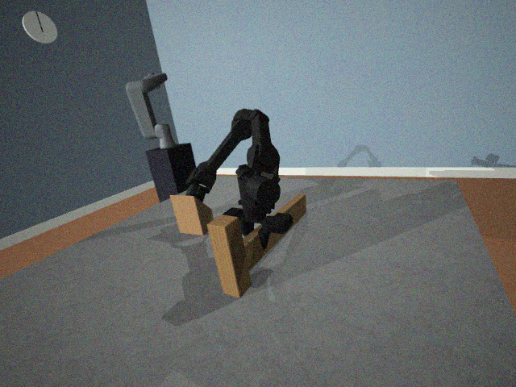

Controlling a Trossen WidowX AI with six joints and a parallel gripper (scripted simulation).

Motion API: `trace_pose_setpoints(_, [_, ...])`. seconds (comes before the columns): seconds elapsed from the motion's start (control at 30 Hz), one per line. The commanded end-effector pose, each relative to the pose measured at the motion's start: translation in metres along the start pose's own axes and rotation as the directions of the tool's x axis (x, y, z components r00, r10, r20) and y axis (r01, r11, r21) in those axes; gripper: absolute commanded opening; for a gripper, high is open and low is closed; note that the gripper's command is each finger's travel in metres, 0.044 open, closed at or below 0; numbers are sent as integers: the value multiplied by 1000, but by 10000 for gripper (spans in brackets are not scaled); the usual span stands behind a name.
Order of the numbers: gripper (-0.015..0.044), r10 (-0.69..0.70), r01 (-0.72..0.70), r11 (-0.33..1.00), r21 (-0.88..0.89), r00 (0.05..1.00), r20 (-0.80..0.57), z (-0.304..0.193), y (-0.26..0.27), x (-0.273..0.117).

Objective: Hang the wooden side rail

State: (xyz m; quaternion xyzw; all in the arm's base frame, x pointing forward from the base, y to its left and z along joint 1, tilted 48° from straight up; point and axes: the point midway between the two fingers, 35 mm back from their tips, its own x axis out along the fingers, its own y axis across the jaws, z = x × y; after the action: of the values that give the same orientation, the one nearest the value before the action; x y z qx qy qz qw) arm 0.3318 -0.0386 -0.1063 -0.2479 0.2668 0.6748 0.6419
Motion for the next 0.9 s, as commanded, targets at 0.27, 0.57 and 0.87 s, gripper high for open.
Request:
trace_pose_setpoints(0.27, [0,-14,14,1000,-3,1000,-6,-3,-3,-6])
trace_pose_setpoints(0.57, [0,-14,14,1000,-3,1000,-6,-4,-4,-6])
trace_pose_setpoints(0.87, [0,-14,14,1000,-3,1000,-6,-5,-5,-7])
